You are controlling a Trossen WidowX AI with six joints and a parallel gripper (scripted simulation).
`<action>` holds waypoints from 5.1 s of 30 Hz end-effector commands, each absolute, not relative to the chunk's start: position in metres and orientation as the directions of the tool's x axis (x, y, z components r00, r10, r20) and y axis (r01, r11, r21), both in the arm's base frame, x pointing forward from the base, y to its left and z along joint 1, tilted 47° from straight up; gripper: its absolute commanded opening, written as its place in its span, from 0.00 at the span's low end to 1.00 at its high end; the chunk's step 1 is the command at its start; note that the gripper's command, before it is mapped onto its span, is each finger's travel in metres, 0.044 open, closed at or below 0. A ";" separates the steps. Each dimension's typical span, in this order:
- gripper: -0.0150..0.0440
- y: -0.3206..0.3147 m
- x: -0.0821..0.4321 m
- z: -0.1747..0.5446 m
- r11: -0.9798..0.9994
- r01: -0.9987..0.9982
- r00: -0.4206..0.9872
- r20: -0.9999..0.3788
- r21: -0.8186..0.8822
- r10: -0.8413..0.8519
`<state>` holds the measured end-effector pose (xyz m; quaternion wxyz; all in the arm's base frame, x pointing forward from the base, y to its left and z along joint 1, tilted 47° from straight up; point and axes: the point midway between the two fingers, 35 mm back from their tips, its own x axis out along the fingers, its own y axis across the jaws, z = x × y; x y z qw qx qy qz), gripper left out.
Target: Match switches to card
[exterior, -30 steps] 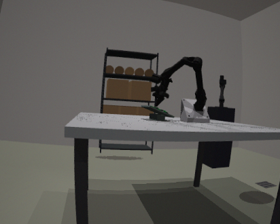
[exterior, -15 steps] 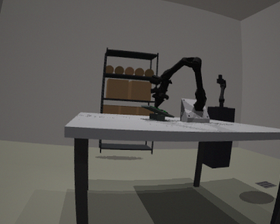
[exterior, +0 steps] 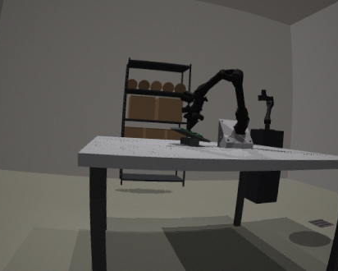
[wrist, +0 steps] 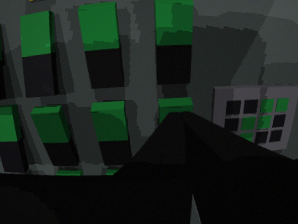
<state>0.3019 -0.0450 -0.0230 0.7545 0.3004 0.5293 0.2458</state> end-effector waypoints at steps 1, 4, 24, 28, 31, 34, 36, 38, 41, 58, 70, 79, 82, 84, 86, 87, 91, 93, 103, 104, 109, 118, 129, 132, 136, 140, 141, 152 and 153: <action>0.25 -0.044 0.302 -0.023 0.695 -0.050 0.319 -0.647 0.718 0.692; 0.25 -0.043 0.302 -0.024 0.695 -0.050 0.319 -0.647 0.718 0.692; 0.25 -0.042 0.303 -0.025 0.694 -0.050 0.319 -0.647 0.718 0.692; 0.25 -0.041 0.303 -0.026 0.694 -0.050 0.319 -0.647 0.718 0.692; 0.25 -0.041 0.304 -0.026 0.694 -0.050 0.320 -0.647 0.718 0.692; 0.25 -0.041 0.304 -0.026 0.694 -0.050 0.320 -0.647 0.718 0.692; 0.25 -0.040 0.304 -0.026 0.694 -0.050 0.320 -0.647 0.718 0.692; 0.25 -0.040 0.304 -0.026 0.694 -0.050 0.320 -0.647 0.718 0.692; 0.25 -0.040 0.304 -0.027 0.694 -0.050 0.320 -0.647 0.718 0.692; 0.25 -0.081 0.276 0.017 0.696 -0.048 0.342 -0.643 0.716 0.685; 0.25 -0.033 0.224 0.036 0.694 -0.045 0.341 -0.642 0.718 0.687; 0.25 -0.010 0.234 0.015 0.693 -0.046 0.365 -0.633 0.720 0.682; 0.25 -0.005 0.236 0.011 0.692 -0.047 0.365 -0.633 0.720 0.683; 0.25 -0.003 0.237 0.009 0.692 -0.047 0.365 -0.632 0.721 0.683; 0.25 -0.002 0.238 0.008 0.692 -0.047 0.365 -0.632 0.720 0.683; 0.25 -0.002 0.238 0.008 0.692 -0.047 0.365 -0.632 0.720 0.683; 0.25 0.002 0.240 0.004 0.692 -0.047 0.365 -0.633 0.720 0.683; 0.25 0.004 0.241 0.003 0.692 -0.047 0.365 -0.632 0.720 0.683; 0.25 0.007 0.242 0.000 0.692 -0.047 0.366 -0.632 0.720 0.683; 0.25 0.007 0.242 0.000 0.692 -0.047 0.366 -0.632 0.720 0.683; 0.25 0.007 0.242 0.000 0.692 -0.047 0.366 -0.632 0.720 0.683; 0.25 0.007 0.242 0.000 0.692 -0.047 0.366 -0.632 0.720 0.683; 0.25 0.008 0.243 -0.001 0.692 -0.047 0.366 -0.632 0.721 0.683; 0.25 0.008 0.243 -0.001 0.692 -0.047 0.366 -0.632 0.721 0.683; 0.25 0.009 0.243 -0.002 0.692 -0.047 0.366 -0.632 0.721 0.683; 0.25 0.009 0.243 -0.002 0.692 -0.047 0.366 -0.632 0.721 0.683; 0.25 0.009 0.243 -0.002 0.692 -0.047 0.366 -0.632 0.721 0.683; 0.25 0.010 0.244 -0.003 0.692 -0.047 0.366 -0.632 0.721 0.683; 0.25 0.010 0.244 -0.003 0.692 -0.047 0.366 -0.632 0.721 0.683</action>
